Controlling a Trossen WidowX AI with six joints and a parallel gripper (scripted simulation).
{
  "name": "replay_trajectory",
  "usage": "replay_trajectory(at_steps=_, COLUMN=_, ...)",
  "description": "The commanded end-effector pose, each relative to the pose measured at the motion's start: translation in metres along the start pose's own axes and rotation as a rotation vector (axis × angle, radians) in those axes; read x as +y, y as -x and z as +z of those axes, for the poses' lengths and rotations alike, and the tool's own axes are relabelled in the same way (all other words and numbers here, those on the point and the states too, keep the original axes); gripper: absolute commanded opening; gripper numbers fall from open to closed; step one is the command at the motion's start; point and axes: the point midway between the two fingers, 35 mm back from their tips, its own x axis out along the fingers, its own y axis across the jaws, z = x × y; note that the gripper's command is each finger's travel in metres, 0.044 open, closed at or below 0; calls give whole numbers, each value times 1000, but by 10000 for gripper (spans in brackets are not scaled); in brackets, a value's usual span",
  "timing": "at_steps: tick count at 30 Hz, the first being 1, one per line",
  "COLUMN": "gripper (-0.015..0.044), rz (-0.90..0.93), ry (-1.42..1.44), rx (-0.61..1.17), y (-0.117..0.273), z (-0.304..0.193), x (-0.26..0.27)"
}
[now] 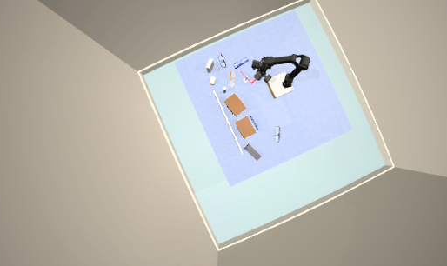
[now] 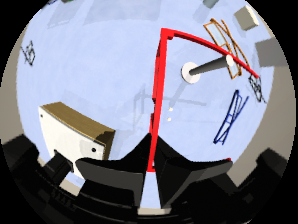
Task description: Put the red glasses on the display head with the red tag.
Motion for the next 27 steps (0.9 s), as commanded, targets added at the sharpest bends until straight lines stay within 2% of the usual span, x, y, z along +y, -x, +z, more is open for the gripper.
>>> replay_trajectory(at_steps=1, gripper=0, rz=2, ry=1, rx=0, y=0, z=-3, x=2)
replay_trajectory(at_steps=27, gripper=0, rz=2, ry=1, rx=-1, y=0, z=5, x=2)
